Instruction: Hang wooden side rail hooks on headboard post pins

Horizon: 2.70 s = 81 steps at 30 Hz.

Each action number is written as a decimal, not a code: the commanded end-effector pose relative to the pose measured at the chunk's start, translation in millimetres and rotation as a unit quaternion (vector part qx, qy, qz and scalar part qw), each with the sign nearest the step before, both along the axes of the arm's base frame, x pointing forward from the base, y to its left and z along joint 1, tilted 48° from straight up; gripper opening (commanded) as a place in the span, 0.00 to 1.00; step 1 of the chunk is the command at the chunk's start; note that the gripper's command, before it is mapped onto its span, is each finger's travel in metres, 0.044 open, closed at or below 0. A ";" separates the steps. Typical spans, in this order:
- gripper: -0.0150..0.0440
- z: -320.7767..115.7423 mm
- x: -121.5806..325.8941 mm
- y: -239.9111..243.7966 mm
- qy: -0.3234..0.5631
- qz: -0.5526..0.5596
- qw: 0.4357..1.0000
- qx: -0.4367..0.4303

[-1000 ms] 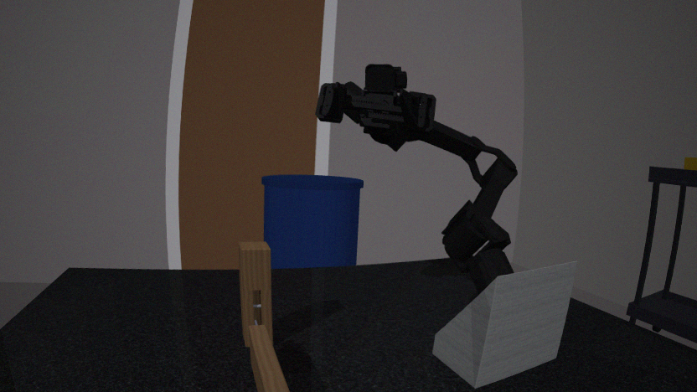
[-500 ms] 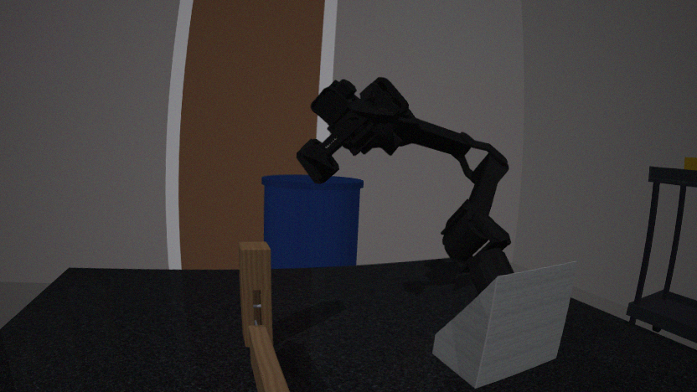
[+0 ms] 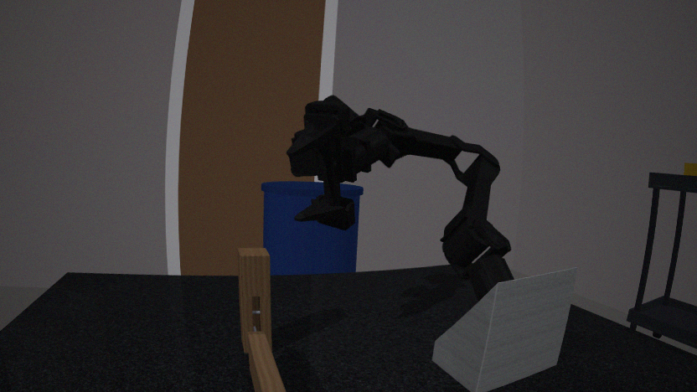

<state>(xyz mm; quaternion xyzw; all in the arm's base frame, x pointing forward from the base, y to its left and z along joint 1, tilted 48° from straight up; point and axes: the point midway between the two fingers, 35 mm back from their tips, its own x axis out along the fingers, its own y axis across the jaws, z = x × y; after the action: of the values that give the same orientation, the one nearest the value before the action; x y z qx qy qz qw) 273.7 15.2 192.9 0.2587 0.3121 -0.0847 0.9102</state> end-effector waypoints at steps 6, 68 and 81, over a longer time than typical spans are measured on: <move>1.00 -39.4 6.7 -47.6 -0.057 -0.361 0.911 0.194; 1.00 -62.5 -34.7 -119.8 -0.467 -0.626 0.346 0.520; 1.00 -83.9 -34.4 -118.8 -0.317 -0.662 0.675 0.075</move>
<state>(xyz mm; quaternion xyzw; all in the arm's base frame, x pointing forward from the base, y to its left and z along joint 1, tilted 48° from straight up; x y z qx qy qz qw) 237.8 -104.3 111.8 0.5810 -0.3049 -0.5068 0.5591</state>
